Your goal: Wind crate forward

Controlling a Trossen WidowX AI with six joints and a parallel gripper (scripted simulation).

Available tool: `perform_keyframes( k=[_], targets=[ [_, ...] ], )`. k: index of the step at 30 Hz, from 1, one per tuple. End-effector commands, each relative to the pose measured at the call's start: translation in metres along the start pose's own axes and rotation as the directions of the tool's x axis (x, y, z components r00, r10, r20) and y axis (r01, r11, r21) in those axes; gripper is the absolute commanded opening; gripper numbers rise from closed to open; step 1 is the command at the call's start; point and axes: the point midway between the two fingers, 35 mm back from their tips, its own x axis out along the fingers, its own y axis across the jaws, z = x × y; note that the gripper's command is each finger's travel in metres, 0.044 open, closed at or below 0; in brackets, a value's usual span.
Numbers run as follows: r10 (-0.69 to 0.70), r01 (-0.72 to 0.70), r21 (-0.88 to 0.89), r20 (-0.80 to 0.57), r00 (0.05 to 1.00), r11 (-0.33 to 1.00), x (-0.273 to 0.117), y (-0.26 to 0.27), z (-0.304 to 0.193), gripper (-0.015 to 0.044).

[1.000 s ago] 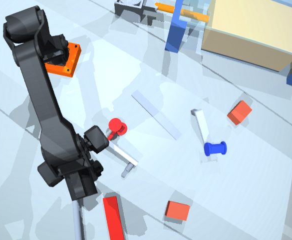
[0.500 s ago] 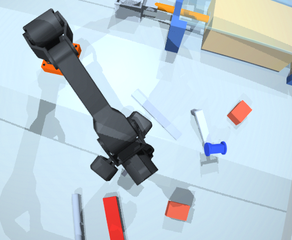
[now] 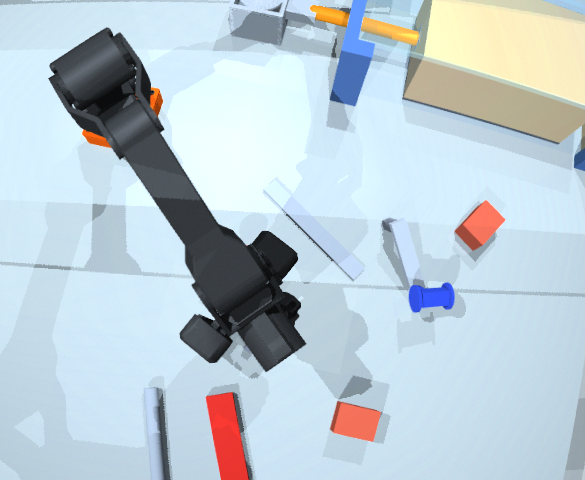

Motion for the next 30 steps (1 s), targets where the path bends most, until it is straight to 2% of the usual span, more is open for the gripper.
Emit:
perform_keyframes(
  k=[1, 15, 30],
  targets=[
    [0.006, -0.006, -0.006, -0.003, 1.000, 1.000, 0.006, 0.001, -0.002, 0.0440],
    [0.006, -0.006, -0.006, -0.003, 1.000, 1.000, 0.019, 0.001, -0.002, 0.0440],
    [-0.001, 0.001, 0.000, 0.004, 1.000, 1.000, 0.014, -0.001, 0.000, 0.0046]
  ],
)
